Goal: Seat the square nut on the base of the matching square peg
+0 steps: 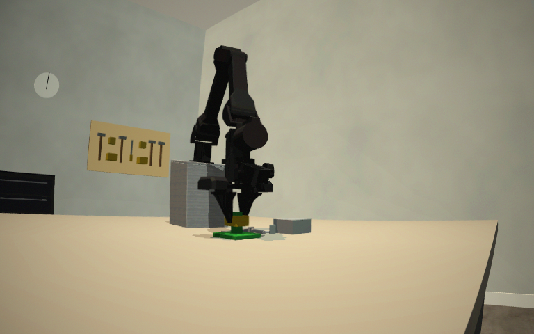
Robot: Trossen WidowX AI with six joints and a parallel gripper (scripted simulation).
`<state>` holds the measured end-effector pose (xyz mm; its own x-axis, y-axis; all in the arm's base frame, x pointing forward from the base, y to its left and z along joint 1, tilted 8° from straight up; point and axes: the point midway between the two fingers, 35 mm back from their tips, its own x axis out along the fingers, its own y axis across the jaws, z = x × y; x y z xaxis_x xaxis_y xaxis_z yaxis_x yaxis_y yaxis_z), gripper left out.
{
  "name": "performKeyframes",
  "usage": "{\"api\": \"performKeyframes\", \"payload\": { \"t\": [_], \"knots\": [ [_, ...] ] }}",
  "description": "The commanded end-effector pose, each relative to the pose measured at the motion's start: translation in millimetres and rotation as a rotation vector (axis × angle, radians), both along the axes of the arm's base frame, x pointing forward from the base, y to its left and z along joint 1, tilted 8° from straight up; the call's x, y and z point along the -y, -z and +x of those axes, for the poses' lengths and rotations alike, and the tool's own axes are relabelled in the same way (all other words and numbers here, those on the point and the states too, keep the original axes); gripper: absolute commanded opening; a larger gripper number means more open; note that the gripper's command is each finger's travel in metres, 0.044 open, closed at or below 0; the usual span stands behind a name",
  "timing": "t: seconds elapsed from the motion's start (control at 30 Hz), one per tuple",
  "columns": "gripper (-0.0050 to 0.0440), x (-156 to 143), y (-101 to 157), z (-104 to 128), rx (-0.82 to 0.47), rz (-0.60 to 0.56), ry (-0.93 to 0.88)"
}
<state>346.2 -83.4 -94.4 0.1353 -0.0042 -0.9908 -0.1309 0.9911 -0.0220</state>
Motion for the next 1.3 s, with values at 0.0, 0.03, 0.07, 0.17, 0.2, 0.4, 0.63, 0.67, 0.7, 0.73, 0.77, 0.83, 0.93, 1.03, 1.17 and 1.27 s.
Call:
{"api": "performKeyframes", "payload": {
  "t": [0.0, 0.03, 0.07, 0.17, 0.2, 0.4, 0.63, 0.67, 0.7, 0.73, 0.77, 0.83, 0.93, 1.03, 1.17, 1.27],
  "knots": [
    [0.0000, 0, 6, 0, -0.003, 0.001, 0.001],
    [0.0000, 0, 6, 1, -0.003, 0.001, 0.001],
    [0.0000, 0, 7, 1, -0.003, 0.001, 0.001],
    [0.0000, 0, 9, 1, -0.003, 0.001, 0.001],
    [0.0000, 0, 10, 1, -0.003, 0.001, 0.001],
    [0.0000, 0, 12, 1, -0.003, 0.001, 0.001],
    [0.0000, 0, 17, 2, -0.003, 0.001, 0.001],
    [0.0000, 0, 17, 2, -0.003, 0.001, 0.001],
    [0.0000, 0, 17, 2, -0.003, 0.001, 0.001],
    [0.0000, 0, 17, 2, -0.003, 0.001, 0.001],
    [0.0000, 0, 17, 2, -0.003, 0.001, 0.001],
    [0.0000, 0, 17, 2, -0.003, 0.001, 0.001],
    [0.0000, 0, 17, 2, -0.003, 0.001, 0.001],
    [0.0000, 0, 16, 2, -0.003, 0.001, 0.001],
    [0.0000, 0, 16, 2, -0.003, 0.001, 0.001],
    [0.0024, 0, 16, 2, -0.003, 0.001, 0.001]
  ]
}}
